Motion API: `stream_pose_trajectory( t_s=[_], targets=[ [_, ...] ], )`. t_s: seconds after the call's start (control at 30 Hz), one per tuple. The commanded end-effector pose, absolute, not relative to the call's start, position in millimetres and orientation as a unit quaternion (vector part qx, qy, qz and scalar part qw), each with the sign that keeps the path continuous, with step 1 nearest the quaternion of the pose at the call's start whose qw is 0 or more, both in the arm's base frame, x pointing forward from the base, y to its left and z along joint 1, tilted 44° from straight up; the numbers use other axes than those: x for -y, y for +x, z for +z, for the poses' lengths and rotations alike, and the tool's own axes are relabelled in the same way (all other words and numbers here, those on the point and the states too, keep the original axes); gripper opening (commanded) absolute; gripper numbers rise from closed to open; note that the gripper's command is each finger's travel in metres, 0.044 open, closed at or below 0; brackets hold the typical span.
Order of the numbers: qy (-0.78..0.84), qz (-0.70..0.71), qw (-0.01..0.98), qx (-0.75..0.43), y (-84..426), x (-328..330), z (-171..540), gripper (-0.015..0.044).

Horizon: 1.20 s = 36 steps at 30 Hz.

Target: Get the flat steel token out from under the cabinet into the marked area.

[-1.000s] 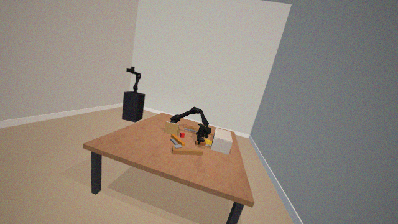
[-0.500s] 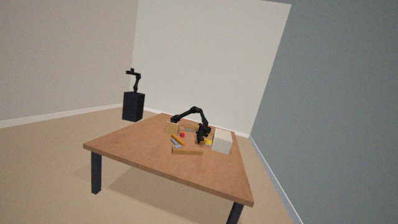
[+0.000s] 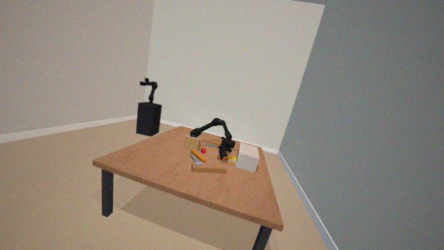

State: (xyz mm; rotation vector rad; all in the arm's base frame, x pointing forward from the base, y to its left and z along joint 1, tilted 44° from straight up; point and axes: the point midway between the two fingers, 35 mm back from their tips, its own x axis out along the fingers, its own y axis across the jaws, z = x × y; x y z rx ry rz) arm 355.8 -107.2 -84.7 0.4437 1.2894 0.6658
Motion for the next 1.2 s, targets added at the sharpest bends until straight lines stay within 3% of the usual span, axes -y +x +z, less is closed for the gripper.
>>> stream_pose_trajectory(
  t_s=[0.0,1.17],
  targets=[
    [0.203,0.305,0.726,-0.582,355.5,101.3,-80.6,0.0000],
    [0.204,0.305,0.725,-0.582,343.8,82.7,-65.8,0.0000]
  ],
)
